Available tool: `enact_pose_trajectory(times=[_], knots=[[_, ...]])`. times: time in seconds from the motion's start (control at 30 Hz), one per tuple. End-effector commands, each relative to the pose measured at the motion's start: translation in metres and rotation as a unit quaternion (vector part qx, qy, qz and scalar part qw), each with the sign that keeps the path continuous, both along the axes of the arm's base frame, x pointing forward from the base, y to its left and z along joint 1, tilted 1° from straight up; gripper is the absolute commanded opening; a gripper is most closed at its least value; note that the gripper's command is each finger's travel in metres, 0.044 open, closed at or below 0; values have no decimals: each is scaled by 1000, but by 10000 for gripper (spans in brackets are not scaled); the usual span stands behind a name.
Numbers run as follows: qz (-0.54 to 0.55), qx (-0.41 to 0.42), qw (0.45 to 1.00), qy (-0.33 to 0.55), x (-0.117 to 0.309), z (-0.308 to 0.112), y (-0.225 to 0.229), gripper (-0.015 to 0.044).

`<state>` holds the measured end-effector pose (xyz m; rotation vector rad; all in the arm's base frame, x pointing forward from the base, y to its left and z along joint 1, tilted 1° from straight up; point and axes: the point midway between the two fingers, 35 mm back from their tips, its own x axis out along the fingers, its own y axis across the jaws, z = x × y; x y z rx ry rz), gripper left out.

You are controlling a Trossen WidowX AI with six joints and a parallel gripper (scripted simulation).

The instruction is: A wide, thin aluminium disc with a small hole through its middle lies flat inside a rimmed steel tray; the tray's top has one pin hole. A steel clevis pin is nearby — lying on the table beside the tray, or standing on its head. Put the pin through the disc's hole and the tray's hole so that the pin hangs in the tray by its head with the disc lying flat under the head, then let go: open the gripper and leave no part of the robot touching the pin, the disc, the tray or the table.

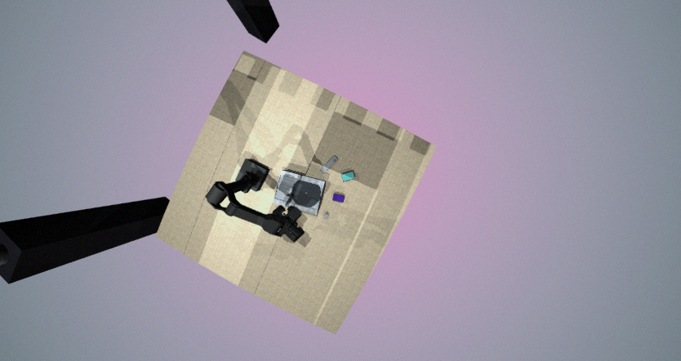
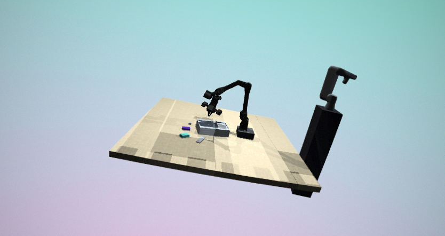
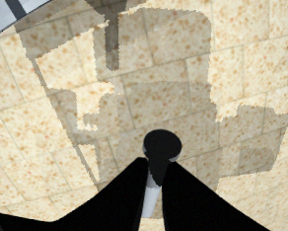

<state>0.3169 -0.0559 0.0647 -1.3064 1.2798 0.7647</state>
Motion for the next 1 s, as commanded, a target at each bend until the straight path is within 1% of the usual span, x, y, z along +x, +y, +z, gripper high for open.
enact_pose_trajectory(times=[0.0, 0.47, 0.7, 0.97], knots=[[-42, 17, 999, -11, 3, 2, 7, 0], [-233, 82, 968, -44, 6, 6, 37, 0], [-326, 111, 937, -55, 6, 8, 51, 0], [-430, 138, 890, -65, 6, 10, 68, 0]])
